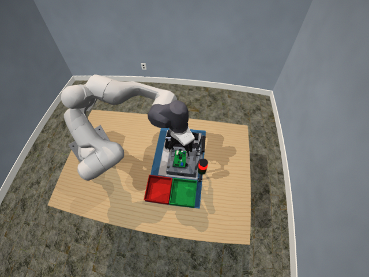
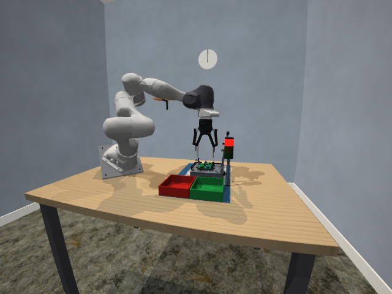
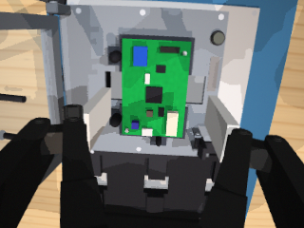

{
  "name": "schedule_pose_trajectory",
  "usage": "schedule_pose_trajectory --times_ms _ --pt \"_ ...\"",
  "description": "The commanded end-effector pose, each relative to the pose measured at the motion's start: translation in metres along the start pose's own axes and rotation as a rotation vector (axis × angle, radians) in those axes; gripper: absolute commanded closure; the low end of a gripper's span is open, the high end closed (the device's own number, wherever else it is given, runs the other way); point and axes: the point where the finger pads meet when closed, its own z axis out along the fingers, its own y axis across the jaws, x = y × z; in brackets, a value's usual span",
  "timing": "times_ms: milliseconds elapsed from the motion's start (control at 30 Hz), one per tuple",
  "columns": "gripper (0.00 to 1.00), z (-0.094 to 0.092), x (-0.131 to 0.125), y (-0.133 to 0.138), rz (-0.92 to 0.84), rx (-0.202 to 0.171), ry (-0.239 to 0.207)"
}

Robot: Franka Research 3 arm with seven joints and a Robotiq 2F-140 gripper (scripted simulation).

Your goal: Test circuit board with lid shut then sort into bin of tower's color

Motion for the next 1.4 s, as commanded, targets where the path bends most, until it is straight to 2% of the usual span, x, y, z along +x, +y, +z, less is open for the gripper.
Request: schedule_pose_trajectory --times_ms 0,767,1033,1100,1367 --pt "0.42 0.001 -0.001 -0.005 -0.014 0.014 -0.003" --pt "0.42 0.002 -0.001 -0.005 -0.014 0.014 -0.003" --pt "0.42 0.023 -0.001 -0.005 -0.014 0.014 -0.003" --pt "0.42 0.023 -0.001 -0.005 -0.014 0.014 -0.003" --pt "0.42 0.049 -0.001 -0.006 -0.014 0.014 -0.003"
